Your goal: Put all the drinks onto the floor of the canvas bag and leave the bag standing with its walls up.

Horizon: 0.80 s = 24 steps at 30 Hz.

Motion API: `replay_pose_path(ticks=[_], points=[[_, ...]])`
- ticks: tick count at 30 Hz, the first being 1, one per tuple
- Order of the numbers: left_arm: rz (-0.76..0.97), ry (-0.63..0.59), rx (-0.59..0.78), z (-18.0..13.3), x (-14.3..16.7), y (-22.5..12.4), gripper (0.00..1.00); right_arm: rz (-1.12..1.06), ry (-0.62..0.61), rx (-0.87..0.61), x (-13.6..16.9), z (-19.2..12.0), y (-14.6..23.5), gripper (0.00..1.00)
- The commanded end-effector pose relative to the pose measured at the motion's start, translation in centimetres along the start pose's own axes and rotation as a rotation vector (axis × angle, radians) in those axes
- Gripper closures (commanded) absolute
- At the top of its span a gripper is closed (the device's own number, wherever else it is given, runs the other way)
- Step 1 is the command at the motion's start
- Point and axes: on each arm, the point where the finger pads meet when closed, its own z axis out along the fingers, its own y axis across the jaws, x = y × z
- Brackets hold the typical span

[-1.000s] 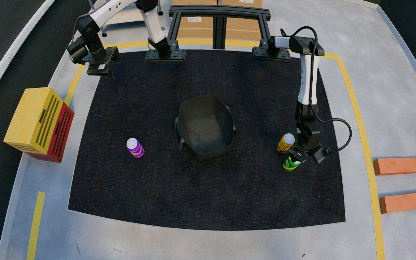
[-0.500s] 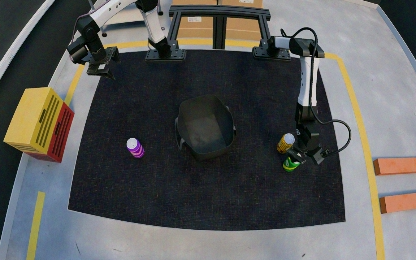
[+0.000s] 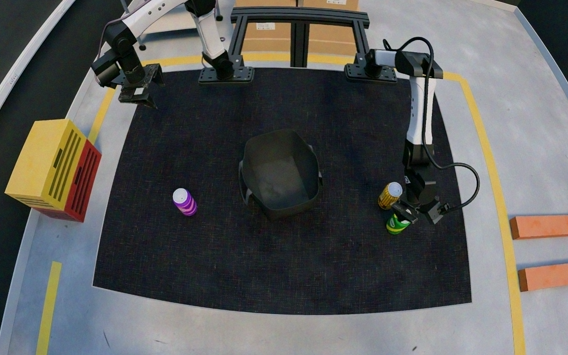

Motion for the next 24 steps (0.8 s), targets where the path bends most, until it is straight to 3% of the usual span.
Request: replay_pose_path(ticks=[1,4,6,12,16,21,22,24], points=[[-0.024,-0.069,0.023,-1.5,-2.4,-0.9,0.11,0.008,-0.054,-0.034,-0.7,-1.3,0.4,0.00],[-0.022,-0.062,0.021,-1.6,-2.3,-0.8,0.11,0.008,-0.054,-0.034,-0.7,-1.3,0.4,0.00],[0.004,0.020,-0.018,1.7,2.4,0.4,0.11,0.008,-0.054,-0.034,-0.7,-1.3,0.4,0.00],[-0.022,-0.052,0.017,1.5,-1.0,-0.7,0.11,0.008,-0.054,-0.034,-0.7,-1.3,0.4,0.00],[-0.018,-0.026,0.004,3.0,0.6,-0.2,0.11,0.008,-0.054,-0.034,-0.7,-1.3,0.4,0.00],[-0.025,-0.053,0.018,2.1,-0.7,-0.6,0.11,0.008,-0.054,-0.034,-0.7,-1.3,0.4,0.00],[-0.008,-0.020,0.008,3.3,1.6,-0.4,0.11,0.008,-0.054,-0.034,-0.7,-1.3,0.4,0.00],[-0.010,-0.020,0.010,3.8,1.6,-0.5,0.11,0.008,-0.054,-0.034,-0.7,-1.3,0.4,0.00]])
